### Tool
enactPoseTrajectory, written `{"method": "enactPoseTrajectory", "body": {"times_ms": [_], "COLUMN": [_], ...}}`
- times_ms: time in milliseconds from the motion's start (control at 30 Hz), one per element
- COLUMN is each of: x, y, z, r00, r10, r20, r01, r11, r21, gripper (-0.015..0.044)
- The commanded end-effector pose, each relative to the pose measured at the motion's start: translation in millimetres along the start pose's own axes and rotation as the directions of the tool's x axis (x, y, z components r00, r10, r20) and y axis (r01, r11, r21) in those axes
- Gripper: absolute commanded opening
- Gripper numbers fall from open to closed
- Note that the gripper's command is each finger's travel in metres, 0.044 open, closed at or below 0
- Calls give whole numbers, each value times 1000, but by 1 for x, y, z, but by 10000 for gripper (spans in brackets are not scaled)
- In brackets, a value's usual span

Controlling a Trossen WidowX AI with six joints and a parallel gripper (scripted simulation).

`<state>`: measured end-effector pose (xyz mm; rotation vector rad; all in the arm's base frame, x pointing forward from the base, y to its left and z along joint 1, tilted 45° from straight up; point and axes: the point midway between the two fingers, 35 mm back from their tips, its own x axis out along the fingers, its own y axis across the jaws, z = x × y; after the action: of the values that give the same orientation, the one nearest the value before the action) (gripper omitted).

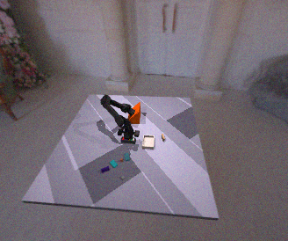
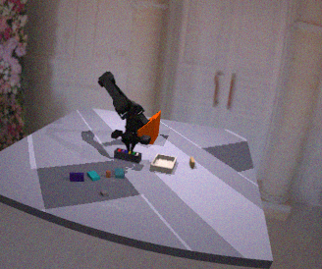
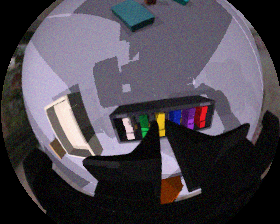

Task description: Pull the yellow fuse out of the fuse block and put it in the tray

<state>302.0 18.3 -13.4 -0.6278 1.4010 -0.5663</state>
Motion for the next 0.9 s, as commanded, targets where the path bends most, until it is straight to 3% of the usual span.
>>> {"method": "enactPoseTrajectory", "body": {"times_ms": [0,867], "x": [-2,-14], "y": [0,0], "z": [0,1], "r00": [1000,1000], "r10": [1,0], "r20": [0,0], "r01": [-1,0], "r11": [1000,1000], "r21": [4,2], "gripper": [0,0]}}
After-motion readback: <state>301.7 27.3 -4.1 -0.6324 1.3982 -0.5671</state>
